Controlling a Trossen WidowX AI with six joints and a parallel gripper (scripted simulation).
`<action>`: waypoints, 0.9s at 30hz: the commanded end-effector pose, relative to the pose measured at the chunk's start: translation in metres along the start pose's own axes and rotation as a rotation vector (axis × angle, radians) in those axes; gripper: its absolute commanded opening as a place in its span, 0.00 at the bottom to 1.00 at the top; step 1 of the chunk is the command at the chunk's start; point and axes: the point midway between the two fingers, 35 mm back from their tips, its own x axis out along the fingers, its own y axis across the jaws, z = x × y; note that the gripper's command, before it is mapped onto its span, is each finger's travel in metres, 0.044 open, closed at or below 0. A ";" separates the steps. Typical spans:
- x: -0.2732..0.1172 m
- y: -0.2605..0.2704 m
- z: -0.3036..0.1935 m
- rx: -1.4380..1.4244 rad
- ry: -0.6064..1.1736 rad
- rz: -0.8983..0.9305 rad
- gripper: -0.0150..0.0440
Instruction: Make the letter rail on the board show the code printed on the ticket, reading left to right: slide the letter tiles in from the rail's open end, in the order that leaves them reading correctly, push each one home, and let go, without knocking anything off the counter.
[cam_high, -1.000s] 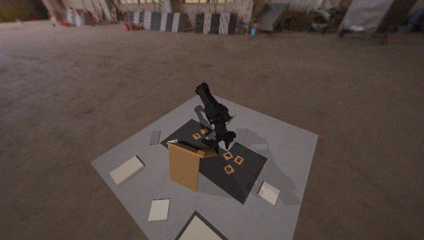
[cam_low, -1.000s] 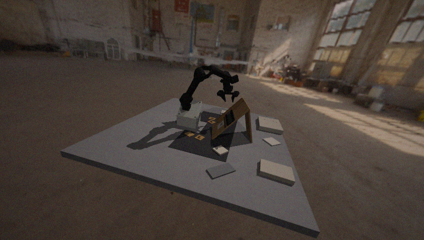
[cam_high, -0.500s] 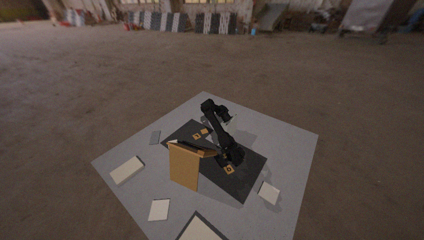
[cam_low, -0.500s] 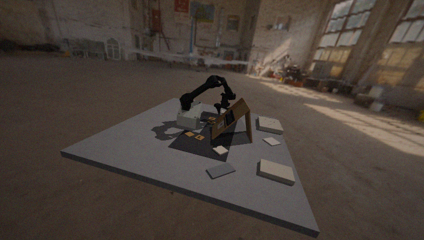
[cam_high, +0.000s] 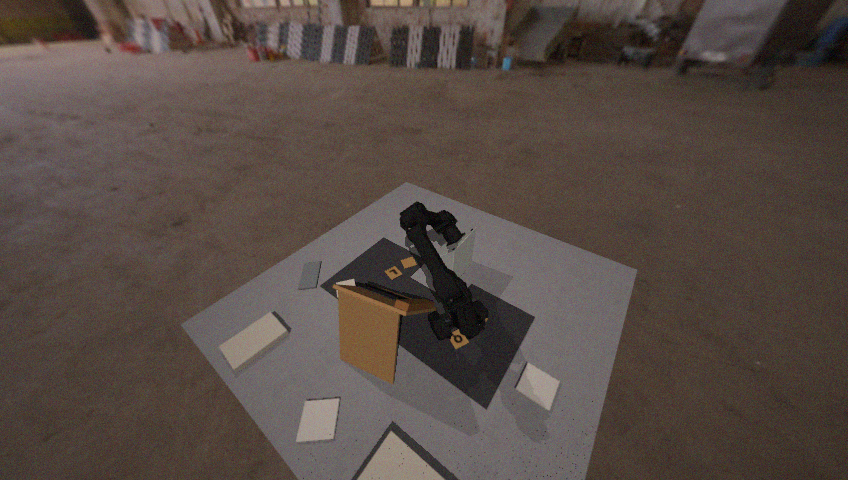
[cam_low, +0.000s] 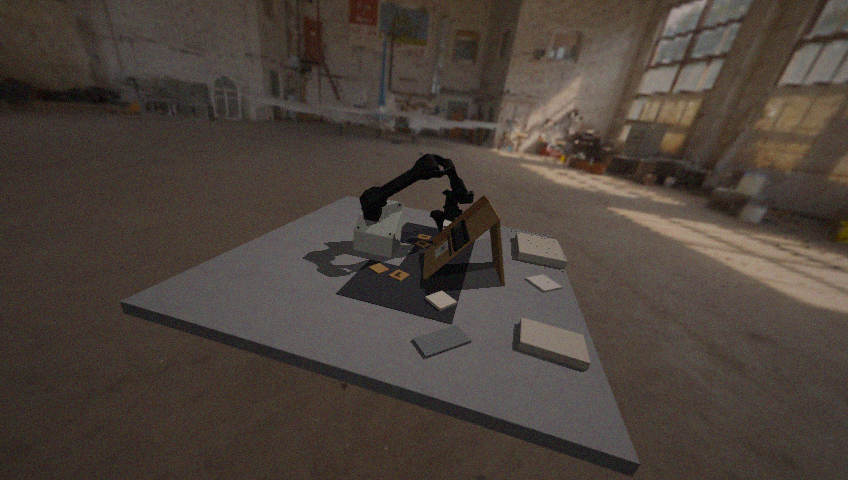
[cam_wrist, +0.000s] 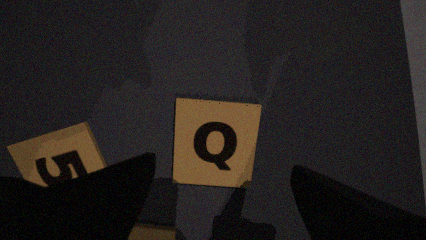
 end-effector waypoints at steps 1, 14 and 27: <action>0.022 0.002 -0.003 -0.008 0.014 0.005 0.83; 0.022 0.003 -0.003 -0.008 0.014 0.005 0.83; 0.034 0.003 -0.004 -0.008 0.015 0.004 0.83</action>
